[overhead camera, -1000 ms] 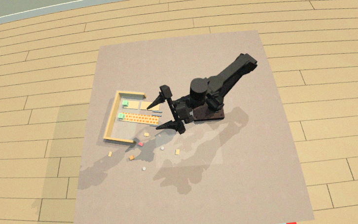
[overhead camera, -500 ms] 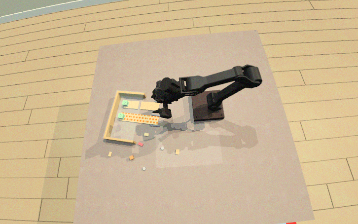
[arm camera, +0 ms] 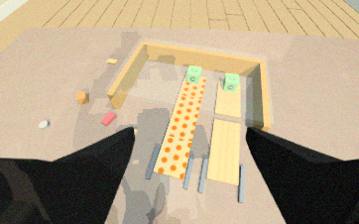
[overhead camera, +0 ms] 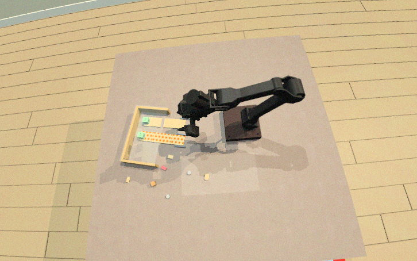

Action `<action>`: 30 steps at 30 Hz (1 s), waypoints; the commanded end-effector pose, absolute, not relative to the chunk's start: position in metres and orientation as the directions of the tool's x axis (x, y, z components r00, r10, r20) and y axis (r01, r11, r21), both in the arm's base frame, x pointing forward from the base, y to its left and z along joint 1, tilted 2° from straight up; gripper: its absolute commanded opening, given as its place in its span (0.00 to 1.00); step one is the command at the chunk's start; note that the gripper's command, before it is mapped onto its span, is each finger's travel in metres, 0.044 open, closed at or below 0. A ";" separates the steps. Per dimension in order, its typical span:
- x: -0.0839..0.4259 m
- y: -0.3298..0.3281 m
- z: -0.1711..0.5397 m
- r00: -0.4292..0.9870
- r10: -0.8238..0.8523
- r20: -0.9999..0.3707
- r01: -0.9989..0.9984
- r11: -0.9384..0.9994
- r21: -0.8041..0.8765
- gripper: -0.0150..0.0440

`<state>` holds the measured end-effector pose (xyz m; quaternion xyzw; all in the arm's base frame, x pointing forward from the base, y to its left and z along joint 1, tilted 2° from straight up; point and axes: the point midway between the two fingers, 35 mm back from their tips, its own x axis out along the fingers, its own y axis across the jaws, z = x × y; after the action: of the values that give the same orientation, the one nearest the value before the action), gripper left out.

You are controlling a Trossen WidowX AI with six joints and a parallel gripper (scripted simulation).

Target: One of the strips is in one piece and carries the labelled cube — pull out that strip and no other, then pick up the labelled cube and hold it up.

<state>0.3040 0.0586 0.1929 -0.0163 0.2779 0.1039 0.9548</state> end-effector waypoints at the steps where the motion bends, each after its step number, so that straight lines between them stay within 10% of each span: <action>1: 0.304 0.059 0.192 0.821 0.193 -0.537 -0.208 0.978 0.033 0.93; 4: 0.304 0.059 0.192 0.821 0.193 -0.537 -0.208 0.978 0.033 0.93; 19: 0.357 0.081 0.133 0.355 0.115 -0.928 -0.053 0.993 0.103 0.26; 30: 0.371 0.093 0.089 0.046 0.043 -0.998 0.042 0.998 0.045 0.25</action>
<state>0.3696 0.0929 0.0921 0.0301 0.6780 0.0106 0.7343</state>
